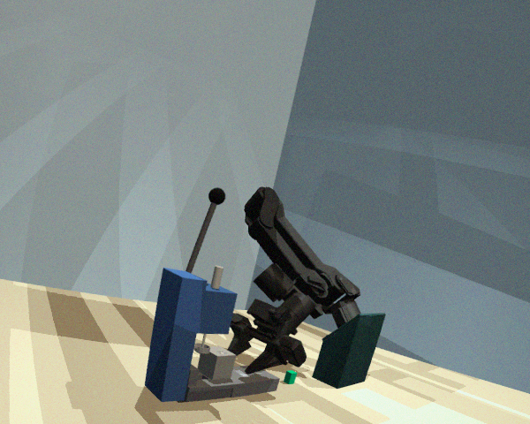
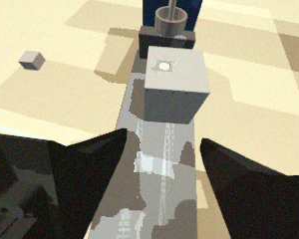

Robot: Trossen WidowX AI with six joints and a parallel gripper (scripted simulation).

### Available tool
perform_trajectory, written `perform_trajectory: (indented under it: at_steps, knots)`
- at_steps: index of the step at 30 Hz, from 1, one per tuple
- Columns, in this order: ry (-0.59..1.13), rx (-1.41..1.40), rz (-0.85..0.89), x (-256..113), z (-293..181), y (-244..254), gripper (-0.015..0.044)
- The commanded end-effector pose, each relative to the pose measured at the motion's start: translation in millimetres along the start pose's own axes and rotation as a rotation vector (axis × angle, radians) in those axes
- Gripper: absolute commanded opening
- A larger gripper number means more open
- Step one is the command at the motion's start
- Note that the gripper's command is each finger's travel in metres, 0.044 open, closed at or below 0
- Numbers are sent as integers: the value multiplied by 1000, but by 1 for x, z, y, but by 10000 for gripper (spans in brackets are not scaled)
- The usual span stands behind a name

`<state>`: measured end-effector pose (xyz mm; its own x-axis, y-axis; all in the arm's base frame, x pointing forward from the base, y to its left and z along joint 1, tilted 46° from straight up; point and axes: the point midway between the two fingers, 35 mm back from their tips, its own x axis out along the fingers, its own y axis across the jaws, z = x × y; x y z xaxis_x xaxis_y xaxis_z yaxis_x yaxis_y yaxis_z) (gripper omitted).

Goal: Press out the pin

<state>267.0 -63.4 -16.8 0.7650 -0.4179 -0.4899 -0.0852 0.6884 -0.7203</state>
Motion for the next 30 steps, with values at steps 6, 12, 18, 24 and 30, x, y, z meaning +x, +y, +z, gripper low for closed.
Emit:
perform_trajectory:
  at_steps: [6,12,18,24,30]
  knots:
    - [2,8,-6,-3,0,-2,274]
    - [2,8,-6,-3,0,-2,116]
    - [2,8,-6,-3,0,-2,30]
    - [1,8,-6,-3,0,-1,30]
    - [0,5,-3,-3,0,-1,30]
